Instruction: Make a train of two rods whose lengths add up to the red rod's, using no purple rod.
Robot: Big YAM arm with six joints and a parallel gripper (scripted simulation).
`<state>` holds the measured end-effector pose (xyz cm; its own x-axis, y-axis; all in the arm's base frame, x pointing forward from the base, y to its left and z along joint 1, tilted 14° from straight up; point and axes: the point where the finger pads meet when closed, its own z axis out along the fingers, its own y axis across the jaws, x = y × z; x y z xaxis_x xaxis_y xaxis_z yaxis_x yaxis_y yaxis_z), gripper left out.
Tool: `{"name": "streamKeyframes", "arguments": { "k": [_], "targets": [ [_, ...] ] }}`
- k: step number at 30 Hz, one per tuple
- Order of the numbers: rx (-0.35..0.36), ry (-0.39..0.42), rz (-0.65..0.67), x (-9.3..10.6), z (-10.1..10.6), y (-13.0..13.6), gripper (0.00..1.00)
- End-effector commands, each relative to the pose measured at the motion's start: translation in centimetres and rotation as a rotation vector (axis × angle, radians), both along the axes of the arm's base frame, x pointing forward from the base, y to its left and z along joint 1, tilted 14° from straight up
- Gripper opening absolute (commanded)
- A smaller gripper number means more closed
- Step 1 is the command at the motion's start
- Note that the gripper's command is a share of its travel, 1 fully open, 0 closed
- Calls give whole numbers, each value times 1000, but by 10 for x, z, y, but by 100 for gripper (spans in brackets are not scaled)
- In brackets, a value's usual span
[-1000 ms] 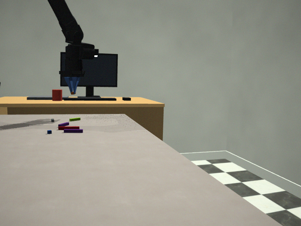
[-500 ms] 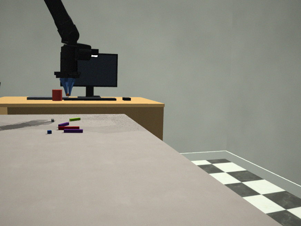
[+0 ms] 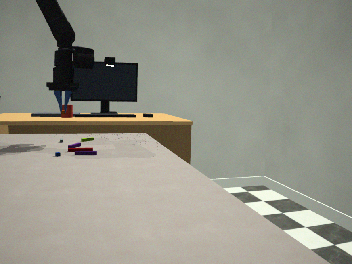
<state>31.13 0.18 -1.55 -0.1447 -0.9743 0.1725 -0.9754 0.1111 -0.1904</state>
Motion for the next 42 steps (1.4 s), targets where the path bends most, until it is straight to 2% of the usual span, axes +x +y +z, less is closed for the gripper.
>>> {"name": "streamKeyframes", "arguments": {
  "k": [1, 4, 5, 7, 10, 14, 21, 36, 42],
  "targets": [
    [-3, -13, 122, 0, 7, -9, 4],
    [-3, -13, 122, 0, 7, -9, 4],
    [-3, -21, 135, 16, 10, -3, 4],
    [-3, -21, 136, 16, 10, -3, 4],
    [-4, -1, 135, 7, 5, -4, 4],
    [-4, -7, 135, 7, 6, -4, 4],
    [-4, 14, 122, -1, -6, -10, 4],
    [-4, 15, 122, 7, -62, -22, 4],
    [-5, 7, 122, 15, -74, -25, 4]
  ]
}}
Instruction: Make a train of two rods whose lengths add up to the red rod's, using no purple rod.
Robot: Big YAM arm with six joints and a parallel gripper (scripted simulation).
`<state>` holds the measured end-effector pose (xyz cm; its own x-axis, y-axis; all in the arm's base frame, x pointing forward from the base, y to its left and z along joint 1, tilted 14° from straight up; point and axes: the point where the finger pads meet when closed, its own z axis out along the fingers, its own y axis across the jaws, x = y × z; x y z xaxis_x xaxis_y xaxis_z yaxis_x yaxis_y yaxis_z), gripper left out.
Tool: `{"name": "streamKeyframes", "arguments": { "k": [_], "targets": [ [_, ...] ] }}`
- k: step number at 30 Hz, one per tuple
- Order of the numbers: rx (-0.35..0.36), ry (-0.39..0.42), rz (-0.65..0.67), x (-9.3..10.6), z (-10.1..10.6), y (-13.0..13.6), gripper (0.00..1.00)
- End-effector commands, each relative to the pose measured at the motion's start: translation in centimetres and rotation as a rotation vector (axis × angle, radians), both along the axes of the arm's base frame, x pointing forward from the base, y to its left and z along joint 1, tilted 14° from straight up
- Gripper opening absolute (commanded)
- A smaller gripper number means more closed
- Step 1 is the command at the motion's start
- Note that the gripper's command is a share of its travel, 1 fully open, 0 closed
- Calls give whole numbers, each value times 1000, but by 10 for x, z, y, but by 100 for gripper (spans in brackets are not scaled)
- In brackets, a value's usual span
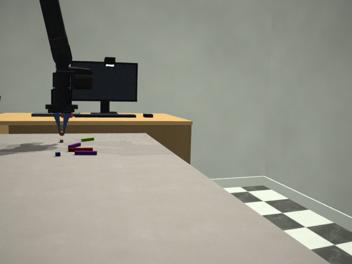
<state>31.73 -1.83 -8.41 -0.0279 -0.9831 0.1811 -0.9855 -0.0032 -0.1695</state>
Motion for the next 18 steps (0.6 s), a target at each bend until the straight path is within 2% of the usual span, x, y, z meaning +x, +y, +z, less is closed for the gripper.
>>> {"name": "streamKeyframes", "arguments": {
  "k": [1, 7, 10, 13, 14, 18],
  "targets": [
    [3, -16, 7, 10, -8, -5, 4],
    [3, -23, 7, 16, -14, -7, 4],
    [3, -51, 8, 22, -6, -6, 4],
    [3, -45, 9, 20, -7, -6, 4],
    [3, -20, 9, 11, -12, -6, 4],
    [2, -19, 9, 11, -12, -6, 4]
  ]
}}
